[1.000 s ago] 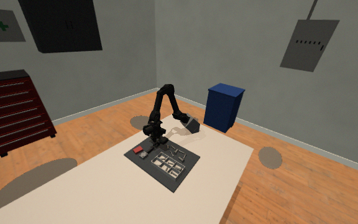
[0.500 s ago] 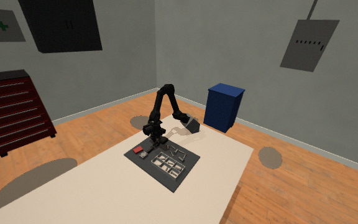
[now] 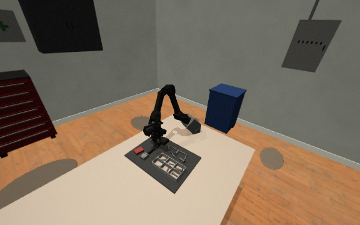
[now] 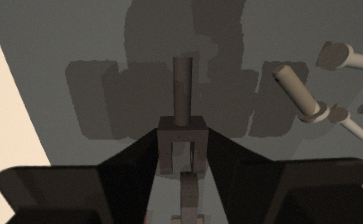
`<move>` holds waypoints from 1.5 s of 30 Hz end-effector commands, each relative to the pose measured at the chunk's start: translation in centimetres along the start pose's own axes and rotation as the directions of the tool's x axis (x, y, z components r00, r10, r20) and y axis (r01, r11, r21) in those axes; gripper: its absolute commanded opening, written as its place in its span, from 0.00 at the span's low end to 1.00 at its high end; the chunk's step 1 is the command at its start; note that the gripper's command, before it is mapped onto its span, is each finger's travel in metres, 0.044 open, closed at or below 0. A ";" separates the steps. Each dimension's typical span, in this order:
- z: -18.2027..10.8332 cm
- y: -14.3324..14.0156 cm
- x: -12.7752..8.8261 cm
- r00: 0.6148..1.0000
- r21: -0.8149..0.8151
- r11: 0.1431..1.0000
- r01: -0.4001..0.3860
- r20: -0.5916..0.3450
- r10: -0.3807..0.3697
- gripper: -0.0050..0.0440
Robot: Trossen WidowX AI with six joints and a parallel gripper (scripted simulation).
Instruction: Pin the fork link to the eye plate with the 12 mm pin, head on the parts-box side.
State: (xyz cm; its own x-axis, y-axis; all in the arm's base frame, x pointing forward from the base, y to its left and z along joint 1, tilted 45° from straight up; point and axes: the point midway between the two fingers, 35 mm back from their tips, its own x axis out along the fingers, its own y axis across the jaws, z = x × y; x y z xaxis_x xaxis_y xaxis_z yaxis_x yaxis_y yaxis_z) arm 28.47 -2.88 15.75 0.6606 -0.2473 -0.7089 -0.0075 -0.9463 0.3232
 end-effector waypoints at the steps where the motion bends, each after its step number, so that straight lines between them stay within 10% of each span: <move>1: -0.3 0.0 -0.1 1.000 -0.002 1.000 0.002 -0.005 -0.002 0.36; 45: -1.0 -0.1 0.3 1.000 -0.002 1.000 0.002 -0.005 -0.002 0.36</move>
State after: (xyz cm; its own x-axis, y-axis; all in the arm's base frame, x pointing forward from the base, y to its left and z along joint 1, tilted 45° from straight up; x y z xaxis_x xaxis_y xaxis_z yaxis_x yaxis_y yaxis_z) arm 29.32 -2.67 16.19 0.6592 -0.2458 -0.7106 -0.0030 -0.9459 0.3245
